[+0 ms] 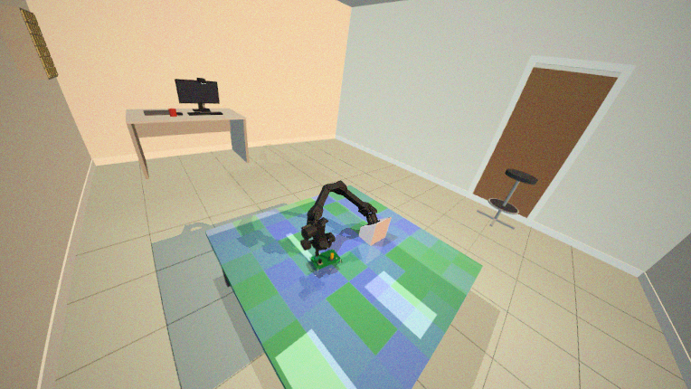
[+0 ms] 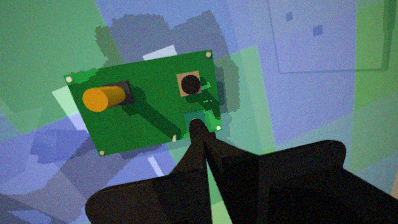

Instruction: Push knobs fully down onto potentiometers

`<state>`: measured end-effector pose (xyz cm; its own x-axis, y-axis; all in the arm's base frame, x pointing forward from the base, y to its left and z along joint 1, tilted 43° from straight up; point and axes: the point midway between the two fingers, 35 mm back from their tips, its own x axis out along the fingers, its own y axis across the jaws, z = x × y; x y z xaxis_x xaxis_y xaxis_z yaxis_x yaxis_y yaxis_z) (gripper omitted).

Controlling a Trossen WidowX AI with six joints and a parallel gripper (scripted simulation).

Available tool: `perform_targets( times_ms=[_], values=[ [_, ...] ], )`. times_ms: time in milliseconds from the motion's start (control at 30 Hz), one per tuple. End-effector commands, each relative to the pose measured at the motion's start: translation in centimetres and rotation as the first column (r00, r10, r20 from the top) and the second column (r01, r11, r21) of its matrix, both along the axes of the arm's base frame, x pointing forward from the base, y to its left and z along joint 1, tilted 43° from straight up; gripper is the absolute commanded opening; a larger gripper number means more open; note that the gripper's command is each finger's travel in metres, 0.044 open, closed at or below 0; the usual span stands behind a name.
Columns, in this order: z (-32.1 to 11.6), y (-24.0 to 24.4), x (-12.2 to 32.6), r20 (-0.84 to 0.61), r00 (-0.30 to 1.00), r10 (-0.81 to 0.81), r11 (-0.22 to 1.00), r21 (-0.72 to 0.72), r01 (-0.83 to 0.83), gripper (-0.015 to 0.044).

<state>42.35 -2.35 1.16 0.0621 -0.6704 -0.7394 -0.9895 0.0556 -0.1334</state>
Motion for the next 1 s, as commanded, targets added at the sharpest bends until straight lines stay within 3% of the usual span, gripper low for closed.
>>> perform_targets(
  times_ms=[0,967],
  values=[
    [-0.21,-0.29,0.01,-0.002,1.000,0.000,1.000,-0.003,0.000,0.0000],
    [-0.54,-0.60,0.03,-0.002,1.000,0.000,1.000,-0.003,0.000,0.0000]
  ],
)
